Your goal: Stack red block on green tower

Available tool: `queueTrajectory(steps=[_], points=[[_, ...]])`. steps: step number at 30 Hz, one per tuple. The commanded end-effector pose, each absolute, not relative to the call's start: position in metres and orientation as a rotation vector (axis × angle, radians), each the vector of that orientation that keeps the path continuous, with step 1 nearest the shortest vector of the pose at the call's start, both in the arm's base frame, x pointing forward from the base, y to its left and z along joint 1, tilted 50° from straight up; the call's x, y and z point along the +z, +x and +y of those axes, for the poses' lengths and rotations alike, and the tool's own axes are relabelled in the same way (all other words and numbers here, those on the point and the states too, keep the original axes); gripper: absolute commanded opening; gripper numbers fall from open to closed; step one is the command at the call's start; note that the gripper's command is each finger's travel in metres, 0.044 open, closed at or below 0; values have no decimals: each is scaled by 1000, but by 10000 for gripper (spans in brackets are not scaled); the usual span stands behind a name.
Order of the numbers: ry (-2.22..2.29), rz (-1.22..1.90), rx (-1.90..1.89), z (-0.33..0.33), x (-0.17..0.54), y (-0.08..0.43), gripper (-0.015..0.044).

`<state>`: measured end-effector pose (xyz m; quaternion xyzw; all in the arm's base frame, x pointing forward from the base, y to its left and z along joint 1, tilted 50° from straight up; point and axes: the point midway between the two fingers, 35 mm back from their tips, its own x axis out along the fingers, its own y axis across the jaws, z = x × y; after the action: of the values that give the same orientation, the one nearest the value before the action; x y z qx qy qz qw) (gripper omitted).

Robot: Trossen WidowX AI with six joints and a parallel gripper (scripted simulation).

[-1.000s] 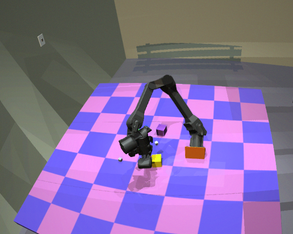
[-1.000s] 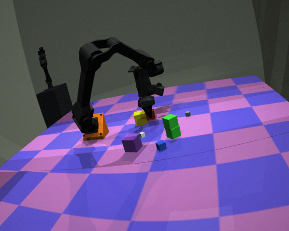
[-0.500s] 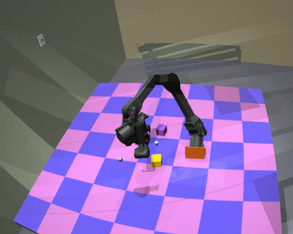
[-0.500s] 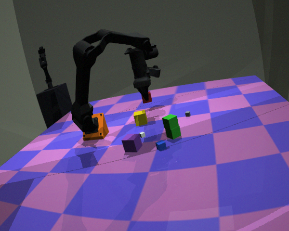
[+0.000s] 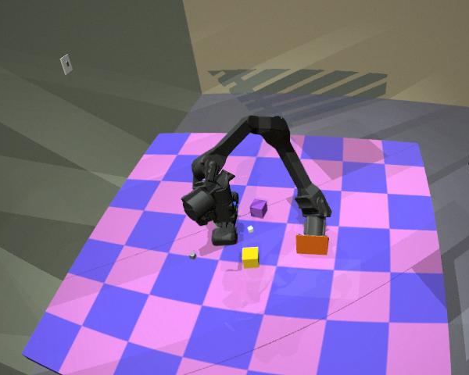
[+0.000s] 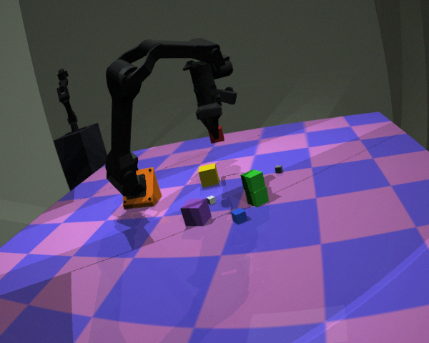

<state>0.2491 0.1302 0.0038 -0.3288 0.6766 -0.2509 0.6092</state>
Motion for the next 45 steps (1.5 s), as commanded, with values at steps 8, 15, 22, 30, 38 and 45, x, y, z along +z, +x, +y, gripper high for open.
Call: queueTrajectory(steps=[8,15,22,30,38,45], points=[[-739,1550,-558,92,54,298,0],[-731,1534,-567,56,92,321,0],[-772,1531,-589,13,134,338,0],[-757,1551,-594,0,127,341,0],[-756,1553,-594,-9,118,341,0],[-756,1552,-595,-23,107,340,0]])
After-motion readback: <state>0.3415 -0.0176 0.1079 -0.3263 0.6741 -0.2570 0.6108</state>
